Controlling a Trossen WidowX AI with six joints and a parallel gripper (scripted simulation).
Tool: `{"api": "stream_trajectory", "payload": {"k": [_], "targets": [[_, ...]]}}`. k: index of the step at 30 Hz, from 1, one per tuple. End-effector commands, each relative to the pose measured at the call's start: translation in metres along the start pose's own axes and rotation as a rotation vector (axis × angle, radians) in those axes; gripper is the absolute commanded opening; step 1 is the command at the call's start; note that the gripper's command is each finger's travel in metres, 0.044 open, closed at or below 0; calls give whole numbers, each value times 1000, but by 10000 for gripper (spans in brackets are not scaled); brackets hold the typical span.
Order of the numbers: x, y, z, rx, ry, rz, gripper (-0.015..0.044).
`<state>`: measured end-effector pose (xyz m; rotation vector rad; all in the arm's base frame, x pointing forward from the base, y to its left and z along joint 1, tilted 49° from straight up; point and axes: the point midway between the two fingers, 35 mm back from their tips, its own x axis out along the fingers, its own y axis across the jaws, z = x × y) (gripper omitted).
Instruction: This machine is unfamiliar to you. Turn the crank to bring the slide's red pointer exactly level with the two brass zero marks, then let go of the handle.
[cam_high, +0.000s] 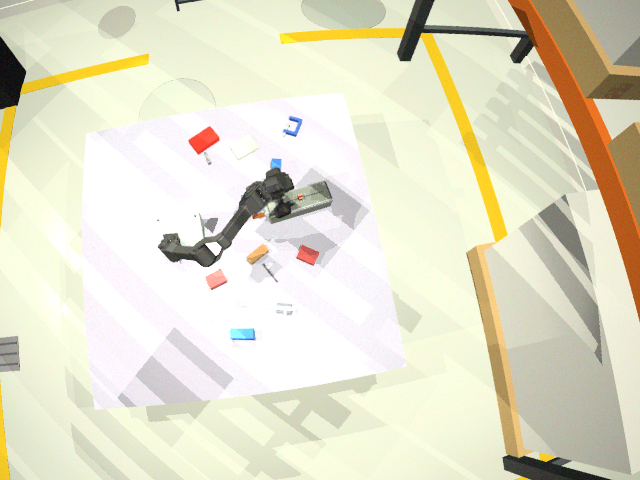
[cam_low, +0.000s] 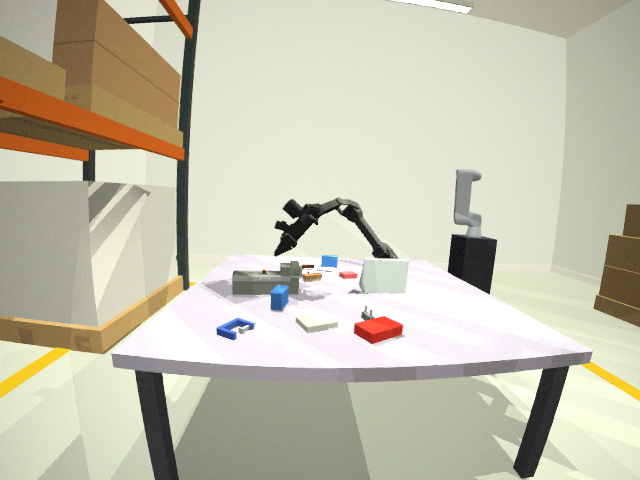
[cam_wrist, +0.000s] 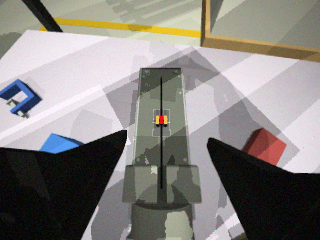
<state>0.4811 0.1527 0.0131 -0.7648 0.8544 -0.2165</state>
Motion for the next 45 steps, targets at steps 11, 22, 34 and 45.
{"api": "stream_trajectory", "payload": {"k": [11,22,34,45], "targets": [[0,0,0,0,0,-1,177],[0,0,0,0,0,-1,0],[0,0,0,0,0,0,0],[0,0,0,0,0,0,263]]}}
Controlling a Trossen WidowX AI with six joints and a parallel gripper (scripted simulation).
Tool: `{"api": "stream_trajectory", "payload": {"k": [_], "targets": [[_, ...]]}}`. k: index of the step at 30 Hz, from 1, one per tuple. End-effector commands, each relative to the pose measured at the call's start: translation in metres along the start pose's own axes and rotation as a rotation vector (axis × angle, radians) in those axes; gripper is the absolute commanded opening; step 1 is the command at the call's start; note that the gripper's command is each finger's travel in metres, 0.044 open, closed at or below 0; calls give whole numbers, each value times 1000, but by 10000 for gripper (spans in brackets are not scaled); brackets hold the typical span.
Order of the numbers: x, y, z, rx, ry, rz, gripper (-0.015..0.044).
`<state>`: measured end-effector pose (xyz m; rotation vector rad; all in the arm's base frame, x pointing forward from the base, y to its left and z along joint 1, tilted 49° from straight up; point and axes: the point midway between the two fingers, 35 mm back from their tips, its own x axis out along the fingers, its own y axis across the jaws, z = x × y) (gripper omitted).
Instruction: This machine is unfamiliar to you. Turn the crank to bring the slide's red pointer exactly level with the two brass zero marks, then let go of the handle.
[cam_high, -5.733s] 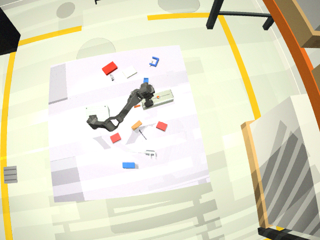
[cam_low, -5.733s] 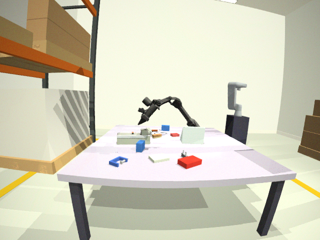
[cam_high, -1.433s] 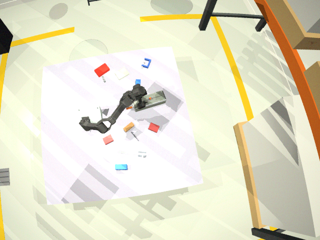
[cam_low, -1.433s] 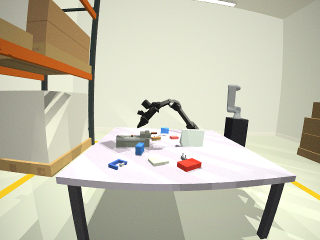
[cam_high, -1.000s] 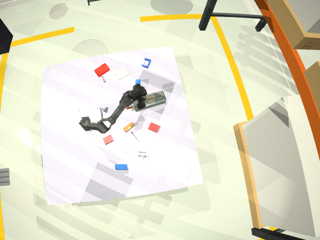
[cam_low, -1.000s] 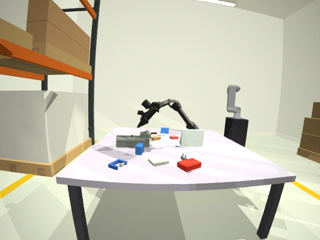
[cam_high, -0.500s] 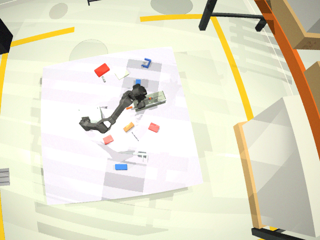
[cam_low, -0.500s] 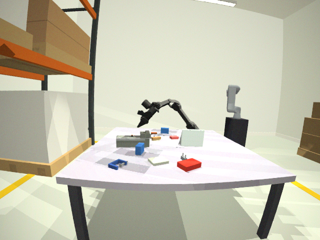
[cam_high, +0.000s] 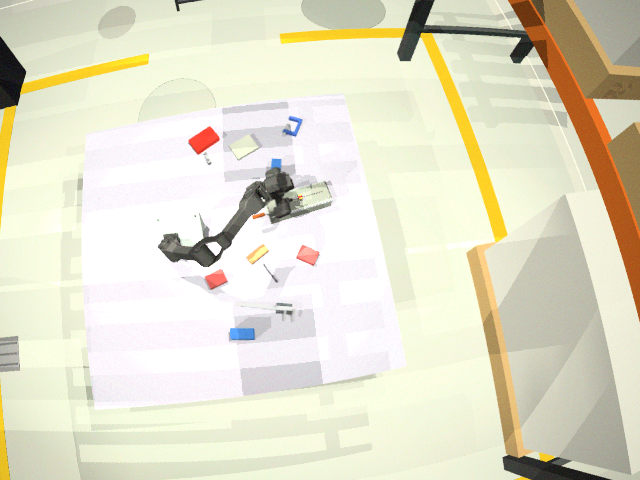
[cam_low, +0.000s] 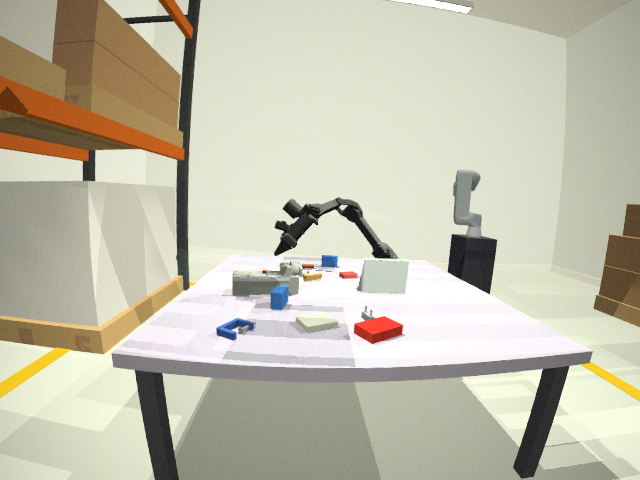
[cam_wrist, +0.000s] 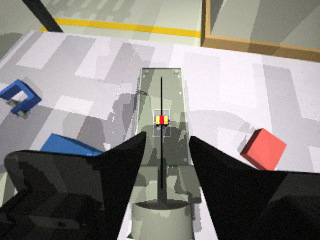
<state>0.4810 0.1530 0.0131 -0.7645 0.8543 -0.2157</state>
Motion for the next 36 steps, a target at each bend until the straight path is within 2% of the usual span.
{"api": "stream_trajectory", "payload": {"k": [1,6,8,25,36], "targets": [[0,0,0,0,0,-1,289],[0,0,0,0,0,-1,420],[0,0,0,0,0,-1,440],[0,0,0,0,0,-1,0],[0,0,0,0,0,0,0]]}}
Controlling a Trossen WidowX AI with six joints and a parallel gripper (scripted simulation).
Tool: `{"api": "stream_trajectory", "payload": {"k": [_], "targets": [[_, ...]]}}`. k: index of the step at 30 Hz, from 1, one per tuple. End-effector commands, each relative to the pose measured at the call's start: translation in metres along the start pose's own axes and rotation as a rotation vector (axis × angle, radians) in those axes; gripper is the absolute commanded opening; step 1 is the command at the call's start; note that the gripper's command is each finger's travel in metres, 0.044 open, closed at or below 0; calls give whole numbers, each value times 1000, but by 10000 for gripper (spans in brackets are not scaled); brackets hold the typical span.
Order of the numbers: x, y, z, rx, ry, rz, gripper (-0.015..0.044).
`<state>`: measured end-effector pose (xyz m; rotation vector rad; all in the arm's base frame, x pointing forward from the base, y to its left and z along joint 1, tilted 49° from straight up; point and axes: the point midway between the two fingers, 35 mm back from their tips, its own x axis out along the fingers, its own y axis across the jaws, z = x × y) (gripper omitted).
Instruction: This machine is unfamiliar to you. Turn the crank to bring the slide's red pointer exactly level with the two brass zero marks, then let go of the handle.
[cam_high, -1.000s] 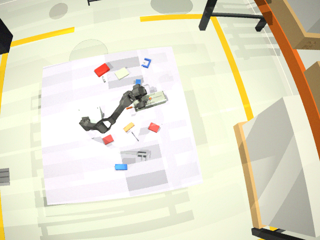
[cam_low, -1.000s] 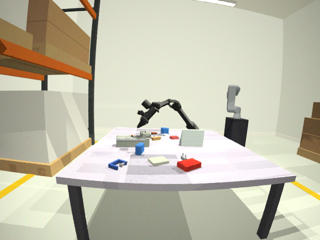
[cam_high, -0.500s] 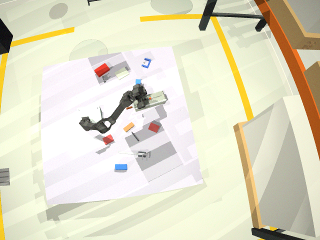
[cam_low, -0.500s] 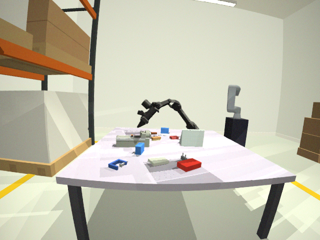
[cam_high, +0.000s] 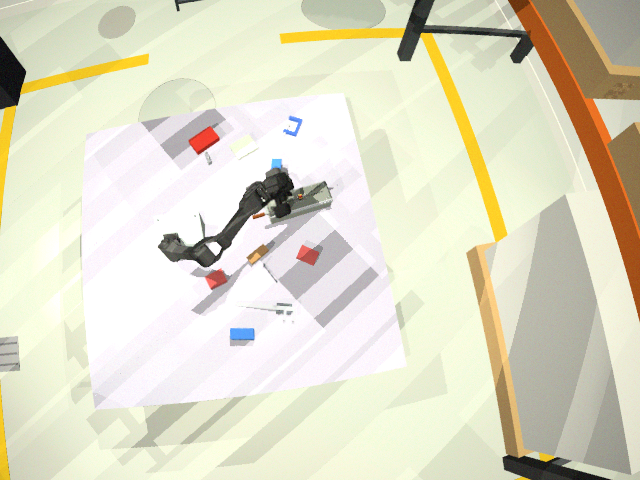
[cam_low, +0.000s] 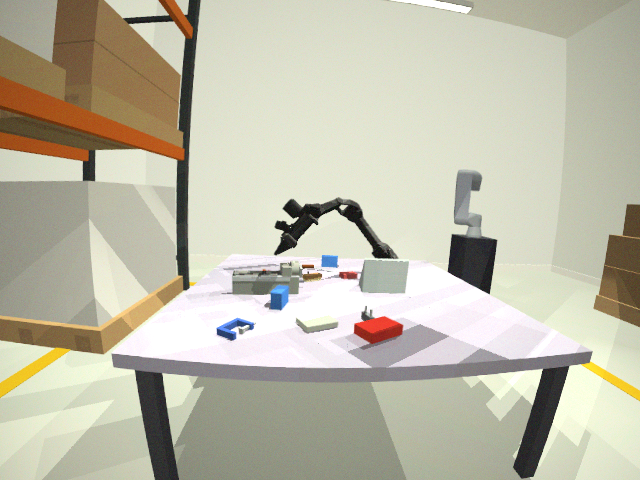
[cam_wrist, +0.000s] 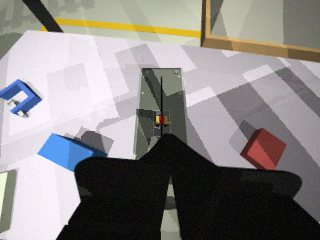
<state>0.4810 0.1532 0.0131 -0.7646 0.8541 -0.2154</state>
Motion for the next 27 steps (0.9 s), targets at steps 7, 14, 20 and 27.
{"api": "stream_trajectory", "payload": {"k": [7,14,20,27], "targets": [[0,0,0,0,0,0,26],[0,0,0,0,0,0,210],[0,0,0,0,0,0,368],[-24,3,22,1,1,2,440]]}}
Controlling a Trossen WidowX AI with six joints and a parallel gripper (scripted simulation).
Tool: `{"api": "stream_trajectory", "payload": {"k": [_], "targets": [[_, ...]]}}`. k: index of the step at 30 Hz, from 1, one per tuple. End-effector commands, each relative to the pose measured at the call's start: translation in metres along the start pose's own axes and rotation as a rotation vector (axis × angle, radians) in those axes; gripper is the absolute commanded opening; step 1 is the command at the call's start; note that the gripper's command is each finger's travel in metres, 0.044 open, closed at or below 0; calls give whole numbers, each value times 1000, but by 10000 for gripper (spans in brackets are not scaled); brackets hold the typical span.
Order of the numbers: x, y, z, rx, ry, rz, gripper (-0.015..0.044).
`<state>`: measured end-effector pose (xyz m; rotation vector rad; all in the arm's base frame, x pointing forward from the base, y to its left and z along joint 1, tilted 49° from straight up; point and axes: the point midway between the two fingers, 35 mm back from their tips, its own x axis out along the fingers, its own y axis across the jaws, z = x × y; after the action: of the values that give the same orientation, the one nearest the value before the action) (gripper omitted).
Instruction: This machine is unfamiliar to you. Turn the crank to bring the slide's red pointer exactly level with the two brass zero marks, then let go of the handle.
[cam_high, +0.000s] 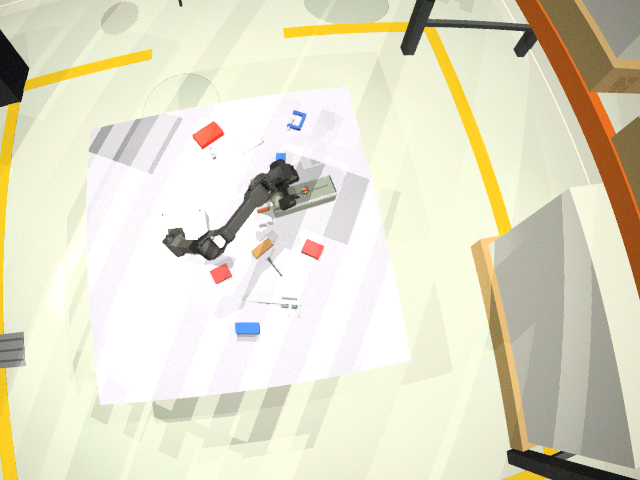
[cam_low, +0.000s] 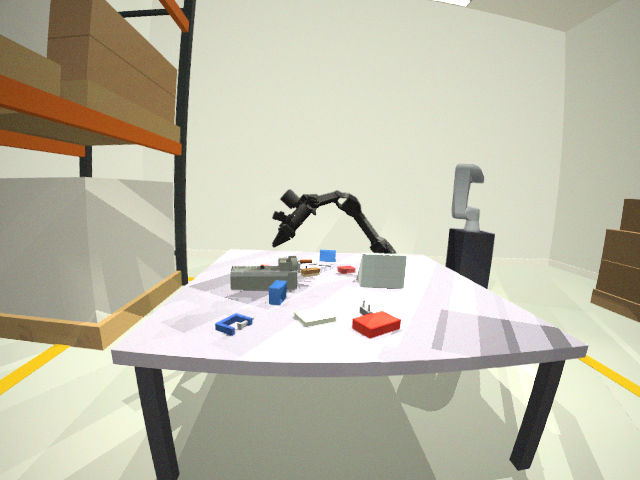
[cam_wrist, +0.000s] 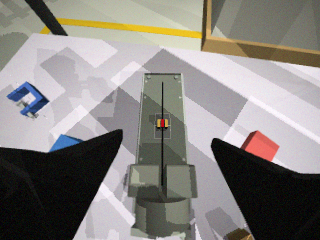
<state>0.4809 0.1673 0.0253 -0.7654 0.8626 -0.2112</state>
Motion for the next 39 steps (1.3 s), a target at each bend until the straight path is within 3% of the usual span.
{"api": "stream_trajectory", "payload": {"k": [1,39], "targets": [[-15,2,13,5,-6,-3,440],[-22,2,18,5,-6,-3,440]]}}
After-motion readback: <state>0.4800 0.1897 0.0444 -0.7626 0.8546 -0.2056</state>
